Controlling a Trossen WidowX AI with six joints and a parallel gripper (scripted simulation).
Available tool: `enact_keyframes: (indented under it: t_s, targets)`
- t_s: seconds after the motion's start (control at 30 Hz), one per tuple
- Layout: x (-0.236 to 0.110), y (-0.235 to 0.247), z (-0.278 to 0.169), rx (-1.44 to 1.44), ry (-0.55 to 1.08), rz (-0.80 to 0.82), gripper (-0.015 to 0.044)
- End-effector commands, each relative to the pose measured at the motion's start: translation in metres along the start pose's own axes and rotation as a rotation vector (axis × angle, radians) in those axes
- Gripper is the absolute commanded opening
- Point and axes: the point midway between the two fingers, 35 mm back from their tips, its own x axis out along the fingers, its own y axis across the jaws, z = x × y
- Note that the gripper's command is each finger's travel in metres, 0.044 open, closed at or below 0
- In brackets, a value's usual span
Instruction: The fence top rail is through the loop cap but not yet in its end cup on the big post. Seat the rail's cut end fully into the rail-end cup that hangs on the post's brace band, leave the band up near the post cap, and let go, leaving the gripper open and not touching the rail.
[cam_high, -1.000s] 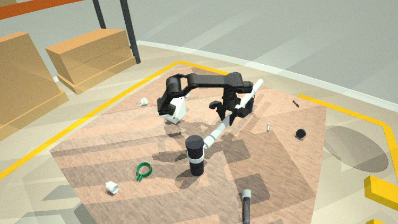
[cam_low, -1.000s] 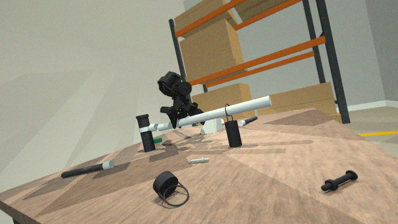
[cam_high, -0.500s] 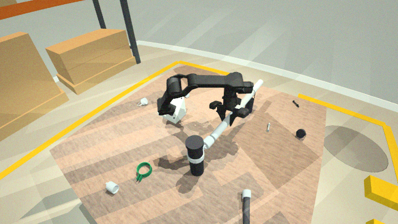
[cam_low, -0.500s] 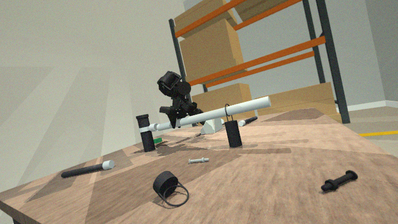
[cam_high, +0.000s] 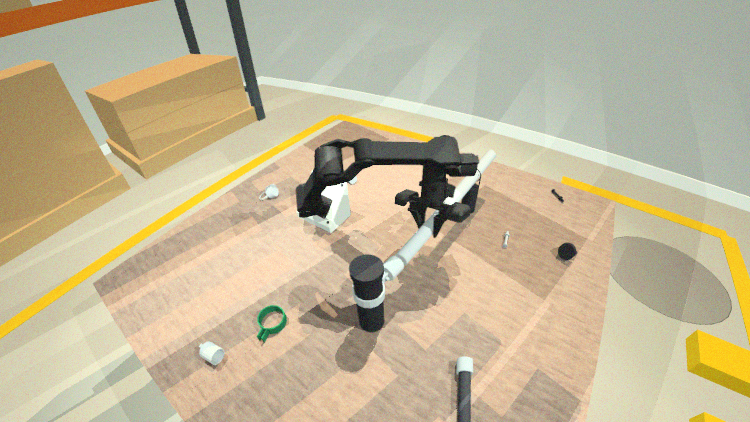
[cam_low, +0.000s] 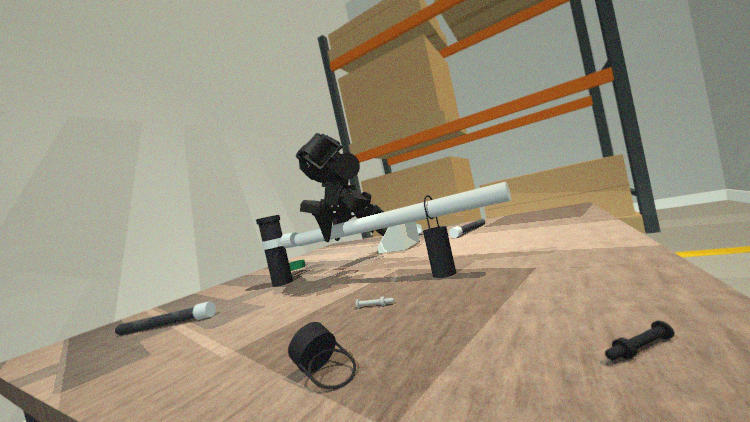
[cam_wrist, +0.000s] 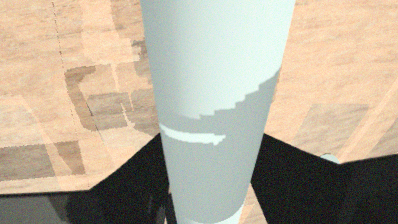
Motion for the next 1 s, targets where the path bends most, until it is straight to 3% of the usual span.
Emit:
enact_keyframes:
  t_s: [0.0, 0.97]
  targets:
    - [-0.0039, -0.0024, 0.0001, 0.009, -0.004, -0.012, 0.0000]
    - [-0.0061, -0.0006, 0.0015, 0.009, -0.004, -0.012, 0.0000]
